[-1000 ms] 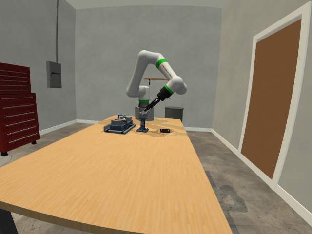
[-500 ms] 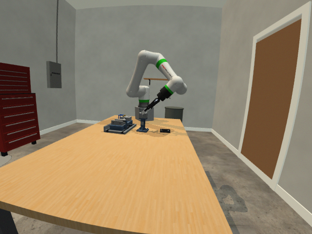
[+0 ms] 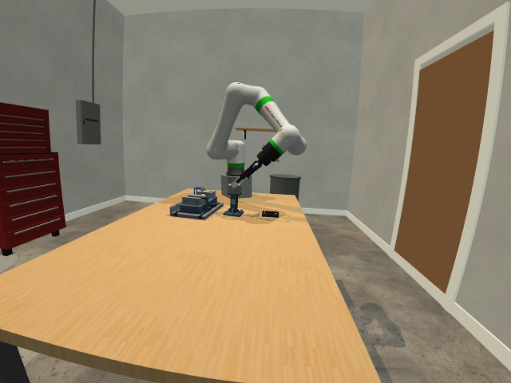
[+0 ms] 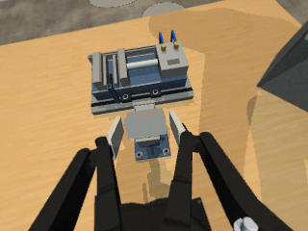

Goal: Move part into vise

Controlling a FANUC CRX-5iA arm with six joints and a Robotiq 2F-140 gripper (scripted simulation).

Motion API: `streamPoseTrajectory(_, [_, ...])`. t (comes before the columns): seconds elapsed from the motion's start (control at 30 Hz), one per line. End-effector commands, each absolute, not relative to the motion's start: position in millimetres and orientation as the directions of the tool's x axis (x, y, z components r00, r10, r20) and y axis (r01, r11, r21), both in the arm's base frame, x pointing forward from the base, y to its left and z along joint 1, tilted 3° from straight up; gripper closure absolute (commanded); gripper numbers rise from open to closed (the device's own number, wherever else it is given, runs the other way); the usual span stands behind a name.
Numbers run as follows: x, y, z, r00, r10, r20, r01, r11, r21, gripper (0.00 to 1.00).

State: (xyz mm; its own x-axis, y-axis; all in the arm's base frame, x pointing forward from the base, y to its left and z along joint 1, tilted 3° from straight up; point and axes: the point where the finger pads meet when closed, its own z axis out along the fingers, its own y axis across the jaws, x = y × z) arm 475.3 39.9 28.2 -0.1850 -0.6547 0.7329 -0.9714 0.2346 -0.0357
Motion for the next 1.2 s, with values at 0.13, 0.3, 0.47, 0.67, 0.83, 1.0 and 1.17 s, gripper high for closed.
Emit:
streamPoseTrajectory(0.13, [475.5,39.8,26.1,-0.186,-0.656,0.731,-0.971,0.235,-0.036,0.49])
streamPoseTrajectory(0.3, [475.5,39.7,26.3,-0.187,-0.662,0.726,-0.971,0.235,-0.036,0.49])
streamPoseTrajectory(0.47, [475.4,39.5,26.4,-0.188,-0.668,0.72,-0.971,0.235,-0.036,0.49])
streamPoseTrajectory(0.67, [475.4,39.3,26.7,-0.19,-0.679,0.709,-0.971,0.235,-0.036,0.49])
streamPoseTrajectory(0.83, [475.3,39.0,27.0,-0.193,-0.691,0.696,-0.971,0.235,-0.036,0.49])
streamPoseTrajectory(1.0, [475.2,38.5,27.4,-0.196,-0.707,0.68,-0.971,0.235,-0.036,0.49])
streamPoseTrajectory(1.17, [475.1,38.3,27.7,-0.198,-0.717,0.668,-0.971,0.235,-0.036,0.49])
